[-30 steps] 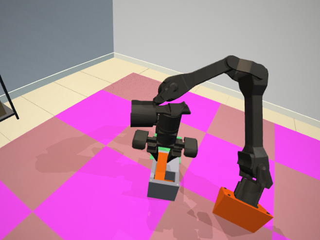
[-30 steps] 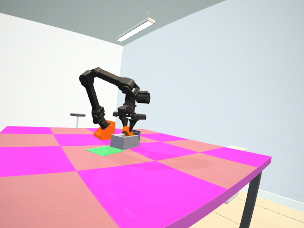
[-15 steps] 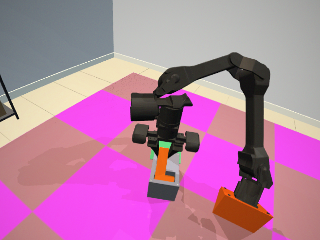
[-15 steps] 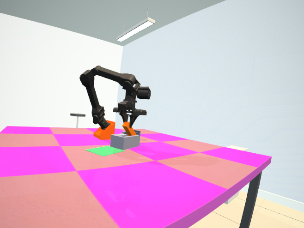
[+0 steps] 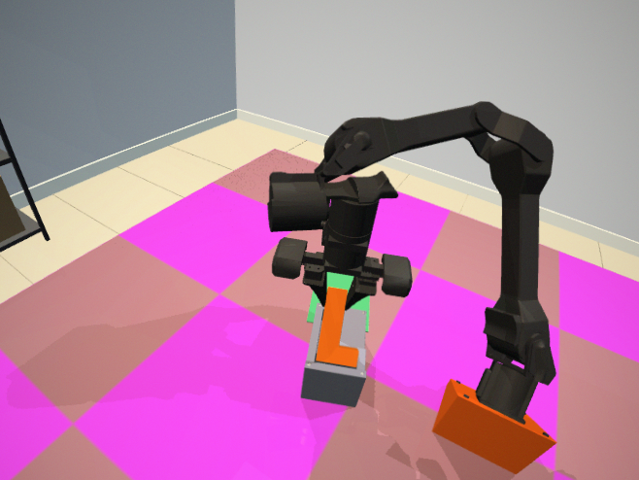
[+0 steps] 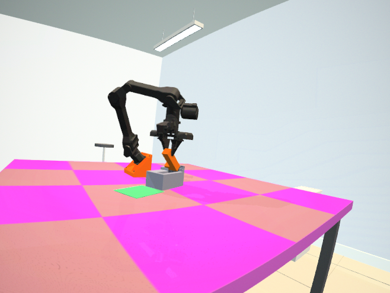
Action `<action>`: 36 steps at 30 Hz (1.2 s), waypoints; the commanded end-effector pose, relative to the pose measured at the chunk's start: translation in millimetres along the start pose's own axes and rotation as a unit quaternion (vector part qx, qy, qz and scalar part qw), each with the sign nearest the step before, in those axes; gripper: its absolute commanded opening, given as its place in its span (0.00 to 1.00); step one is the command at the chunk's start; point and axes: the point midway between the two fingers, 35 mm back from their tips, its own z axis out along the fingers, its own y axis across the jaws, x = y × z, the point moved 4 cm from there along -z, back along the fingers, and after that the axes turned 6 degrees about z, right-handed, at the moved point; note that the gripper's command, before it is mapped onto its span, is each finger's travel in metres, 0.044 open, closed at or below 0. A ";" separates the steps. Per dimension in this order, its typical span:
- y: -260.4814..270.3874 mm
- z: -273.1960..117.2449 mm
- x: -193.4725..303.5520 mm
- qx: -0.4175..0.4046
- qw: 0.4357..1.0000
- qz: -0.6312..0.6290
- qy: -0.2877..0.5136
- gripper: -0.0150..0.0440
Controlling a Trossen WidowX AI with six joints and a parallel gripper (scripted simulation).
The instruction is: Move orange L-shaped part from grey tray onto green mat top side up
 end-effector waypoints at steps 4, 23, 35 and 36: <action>0.0 -12.5 0.8 0.000 1.000 0.002 0.003 0.25; 0.5 -21.2 -17.5 0.000 1.000 0.001 0.003 0.25; 1.0 -19.2 -80.8 0.001 1.000 0.002 0.001 0.25; 1.1 -19.2 -85.9 0.001 1.000 0.002 0.001 0.25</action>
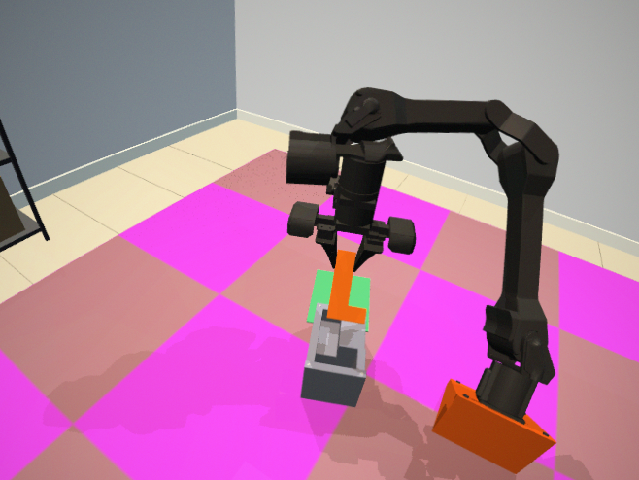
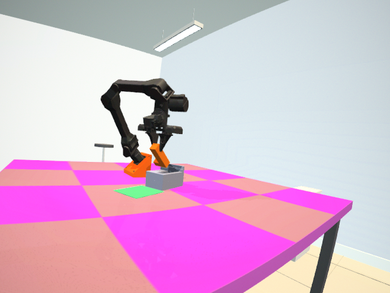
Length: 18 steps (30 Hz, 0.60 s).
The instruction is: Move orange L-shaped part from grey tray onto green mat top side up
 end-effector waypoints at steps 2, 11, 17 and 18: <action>0.2 -1.3 -26.4 -0.002 1.000 -0.001 -0.003 0.25; 1.0 -1.8 -72.2 -0.002 1.000 -0.001 -0.004 0.25; 0.7 -2.1 -96.4 -0.002 1.000 -0.001 -0.005 0.25; 0.7 -2.1 -96.4 -0.002 1.000 -0.001 -0.005 0.25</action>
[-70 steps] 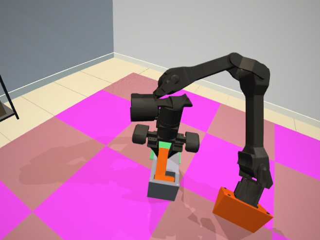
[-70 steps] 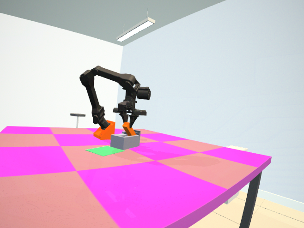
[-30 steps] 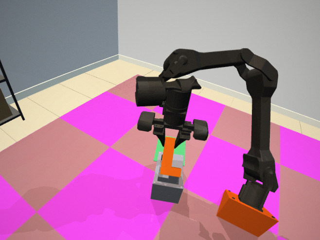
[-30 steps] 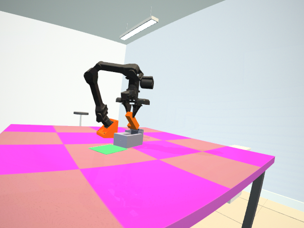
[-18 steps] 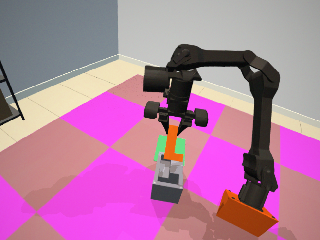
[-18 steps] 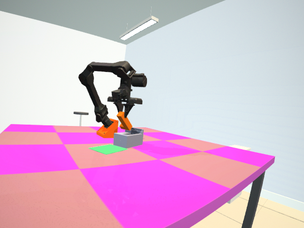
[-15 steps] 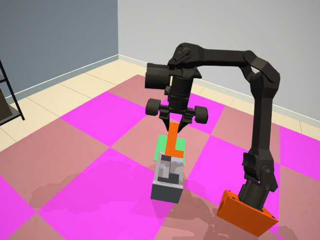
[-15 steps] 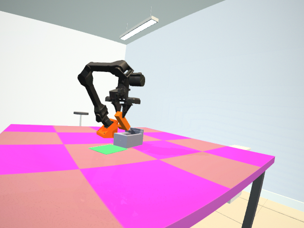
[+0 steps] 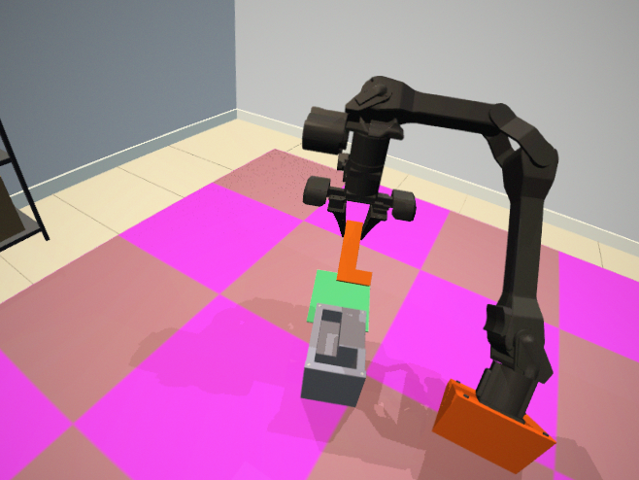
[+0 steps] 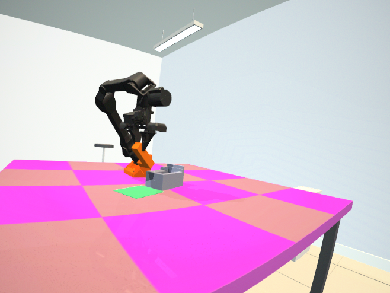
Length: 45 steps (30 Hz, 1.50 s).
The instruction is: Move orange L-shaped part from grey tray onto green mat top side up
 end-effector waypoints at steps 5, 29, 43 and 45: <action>-0.5 1.1 -7.4 -0.001 1.000 -0.004 -0.003 0.25; -0.2 38.2 -7.9 -0.001 1.000 -0.004 -0.003 0.25; -0.2 60.9 -8.2 -0.001 1.000 -0.004 -0.004 0.25; -0.2 64.1 -8.2 -0.001 1.000 -0.004 -0.004 0.25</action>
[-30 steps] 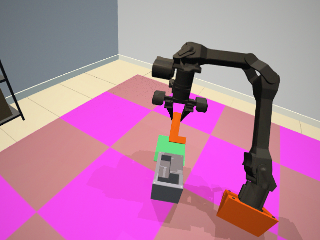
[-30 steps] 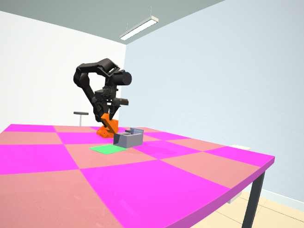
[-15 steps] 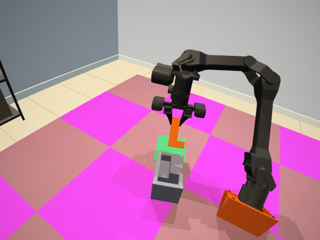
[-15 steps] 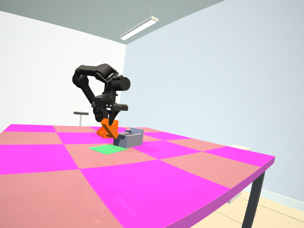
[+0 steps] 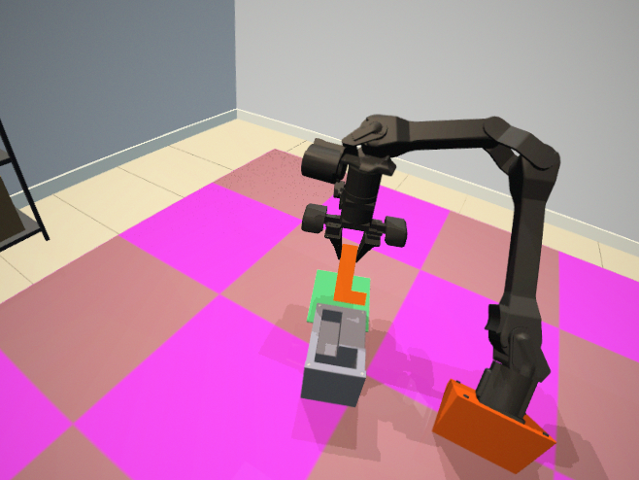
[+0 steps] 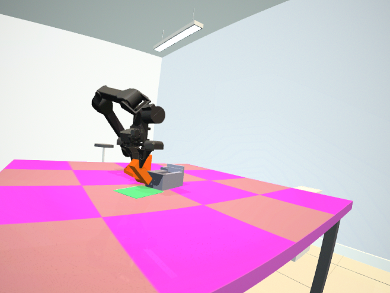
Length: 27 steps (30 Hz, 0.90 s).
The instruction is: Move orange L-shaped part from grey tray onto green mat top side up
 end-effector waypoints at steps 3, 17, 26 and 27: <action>0.0 9.5 -0.7 0.000 1.000 -0.001 -0.003 0.25; -0.5 21.4 -0.8 0.000 1.000 -0.001 -0.004 0.25; -0.6 21.1 0.0 0.000 1.000 0.000 -0.001 0.52; -0.6 21.1 0.0 0.000 1.000 0.000 -0.001 0.57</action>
